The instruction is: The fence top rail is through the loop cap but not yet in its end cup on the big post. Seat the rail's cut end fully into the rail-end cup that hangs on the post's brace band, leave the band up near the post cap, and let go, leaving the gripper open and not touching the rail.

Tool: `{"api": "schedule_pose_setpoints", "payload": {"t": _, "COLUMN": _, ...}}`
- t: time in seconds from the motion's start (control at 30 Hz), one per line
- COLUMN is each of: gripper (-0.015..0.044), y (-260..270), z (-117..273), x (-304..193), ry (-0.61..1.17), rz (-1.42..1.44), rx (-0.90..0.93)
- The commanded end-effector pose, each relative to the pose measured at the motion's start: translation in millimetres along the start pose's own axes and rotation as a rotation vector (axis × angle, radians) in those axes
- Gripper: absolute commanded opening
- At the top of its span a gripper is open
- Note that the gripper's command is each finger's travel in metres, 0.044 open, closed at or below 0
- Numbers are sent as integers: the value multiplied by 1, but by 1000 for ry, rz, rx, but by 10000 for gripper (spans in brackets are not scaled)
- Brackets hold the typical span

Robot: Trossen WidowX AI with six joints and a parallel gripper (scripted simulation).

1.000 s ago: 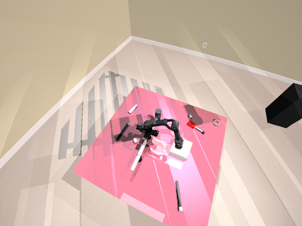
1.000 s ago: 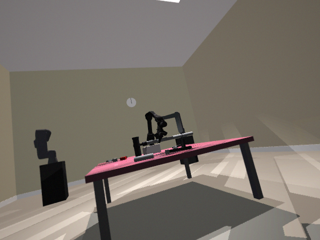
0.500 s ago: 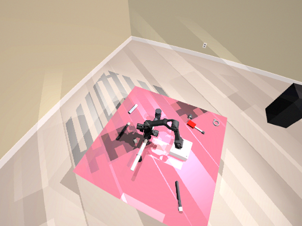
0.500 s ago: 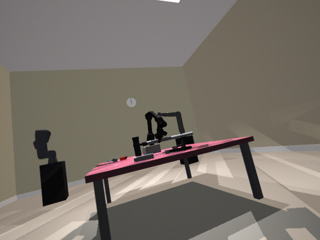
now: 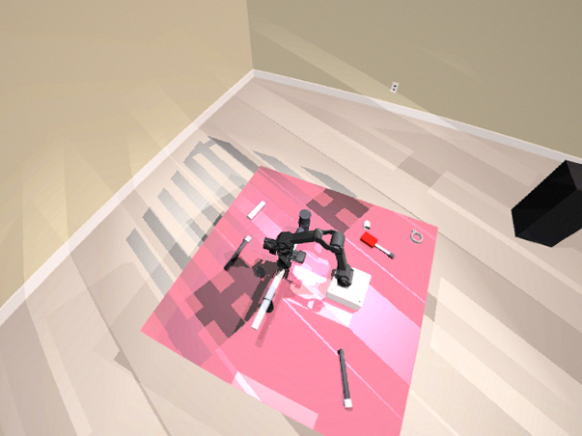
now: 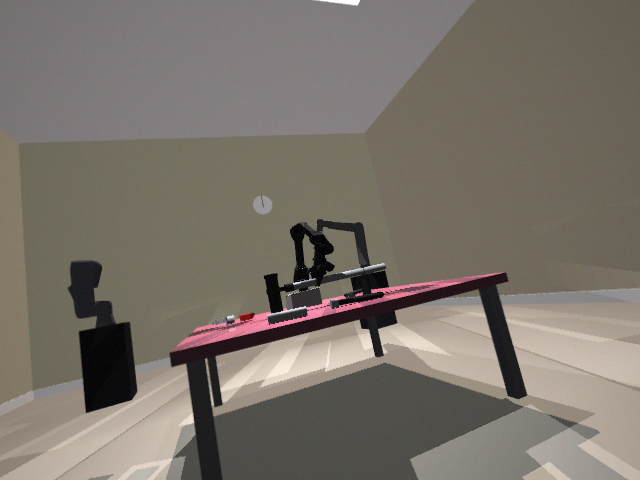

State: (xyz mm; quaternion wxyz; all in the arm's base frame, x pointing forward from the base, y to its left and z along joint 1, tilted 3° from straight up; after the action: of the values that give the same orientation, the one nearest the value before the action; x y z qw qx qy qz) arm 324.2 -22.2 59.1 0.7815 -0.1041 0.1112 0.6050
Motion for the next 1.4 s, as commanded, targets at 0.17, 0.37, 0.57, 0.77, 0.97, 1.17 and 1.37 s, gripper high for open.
{"api": "schedule_pose_setpoints", "payload": {"t": 0.17, "gripper": 0, "y": -2, "z": -2, "x": -7, "ry": 3, "rz": 0, "rx": -2}}
{"api": "schedule_pose_setpoints", "payload": {"t": 0.37, "gripper": 0, "y": -3, "z": -3, "x": -10, "ry": 3, "rz": 0, "rx": -2}}
{"api": "schedule_pose_setpoints", "payload": {"t": 0.57, "gripper": 0, "y": -4, "z": -3, "x": -14, "ry": 4, "rz": 0, "rx": -2}}
{"api": "schedule_pose_setpoints", "payload": {"t": 0.77, "gripper": 0, "y": -5, "z": -4, "x": -18, "ry": 4, "rz": 0, "rx": -3}}
{"api": "schedule_pose_setpoints", "payload": {"t": 0.97, "gripper": 0, "y": -5, "z": -5, "x": -21, "ry": 5, "rz": 0, "rx": -3}}
{"api": "schedule_pose_setpoints", "payload": {"t": 1.17, "gripper": 0, "y": -6, "z": -6, "x": -25, "ry": 5, "rz": 0, "rx": -3}}
{"api": "schedule_pose_setpoints", "payload": {"t": 1.37, "gripper": 0, "y": -7, "z": -6, "x": -28, "ry": 5, "rz": 0, "rx": -3}}
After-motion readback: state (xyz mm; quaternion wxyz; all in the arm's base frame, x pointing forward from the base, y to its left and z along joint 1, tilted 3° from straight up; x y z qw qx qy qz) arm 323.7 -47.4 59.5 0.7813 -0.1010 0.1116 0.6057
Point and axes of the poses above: the point midway between the two fingers, 35 mm back from their tips, its own z axis back along the fingers, its own y axis across the jaws, x = y × z, the point moved 2 cm from there along z, back along the fingers, and after that the axes turned 14 degrees about -z, right-handed, at the moved point
